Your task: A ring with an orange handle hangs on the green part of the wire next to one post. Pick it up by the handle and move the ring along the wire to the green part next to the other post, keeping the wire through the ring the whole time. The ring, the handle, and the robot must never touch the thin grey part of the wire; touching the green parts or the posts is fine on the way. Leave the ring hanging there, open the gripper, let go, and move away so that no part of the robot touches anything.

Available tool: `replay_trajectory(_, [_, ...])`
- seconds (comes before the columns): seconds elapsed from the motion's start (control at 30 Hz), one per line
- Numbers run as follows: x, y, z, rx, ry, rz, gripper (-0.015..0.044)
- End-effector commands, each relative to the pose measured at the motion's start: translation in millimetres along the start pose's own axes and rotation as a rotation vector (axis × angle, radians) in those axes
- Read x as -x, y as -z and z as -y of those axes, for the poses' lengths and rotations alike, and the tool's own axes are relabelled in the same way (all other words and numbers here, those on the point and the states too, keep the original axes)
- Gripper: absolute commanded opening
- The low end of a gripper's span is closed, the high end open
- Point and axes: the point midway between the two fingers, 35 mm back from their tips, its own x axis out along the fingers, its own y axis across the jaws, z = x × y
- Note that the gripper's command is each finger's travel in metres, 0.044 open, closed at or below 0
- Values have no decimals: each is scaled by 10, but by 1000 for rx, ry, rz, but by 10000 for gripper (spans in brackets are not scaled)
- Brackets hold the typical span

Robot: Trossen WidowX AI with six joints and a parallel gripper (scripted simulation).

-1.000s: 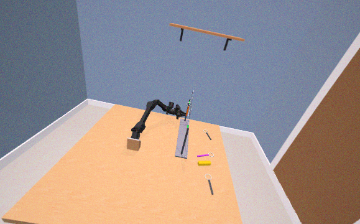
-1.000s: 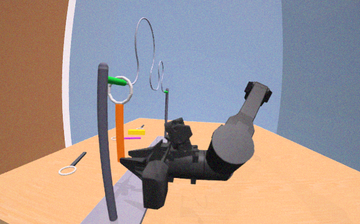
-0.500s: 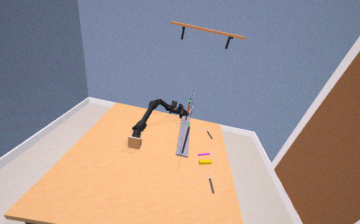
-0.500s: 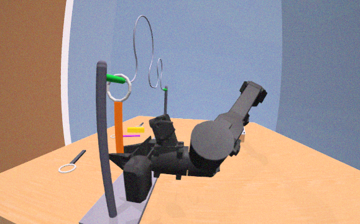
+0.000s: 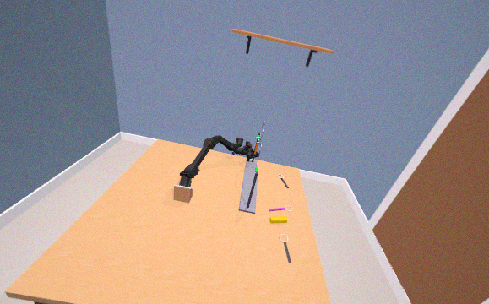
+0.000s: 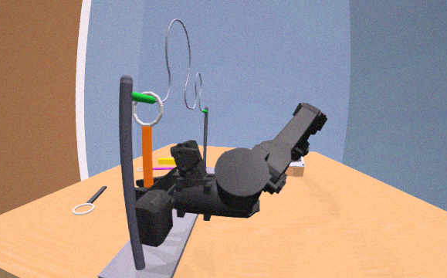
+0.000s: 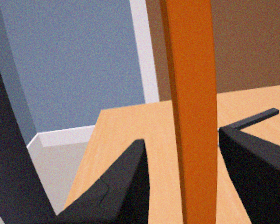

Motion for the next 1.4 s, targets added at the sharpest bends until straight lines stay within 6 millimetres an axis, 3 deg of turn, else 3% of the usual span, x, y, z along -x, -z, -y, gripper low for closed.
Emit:
replay_trajectory(0.0, [-22,-23,-8,-9,-3,1,160])
replay_trajectory(0.57, [-22,-23,-8,-9,-3,1,160])
replay_trajectory(0.97, [-17,-20,-7,-4,-2,3,-150])
replay_trajectory(1.17, [-17,-29,-6,-4,-1,3,-150])
replay_trajectory(1.37, [-16,-177,6,-8,-1,3,-150])
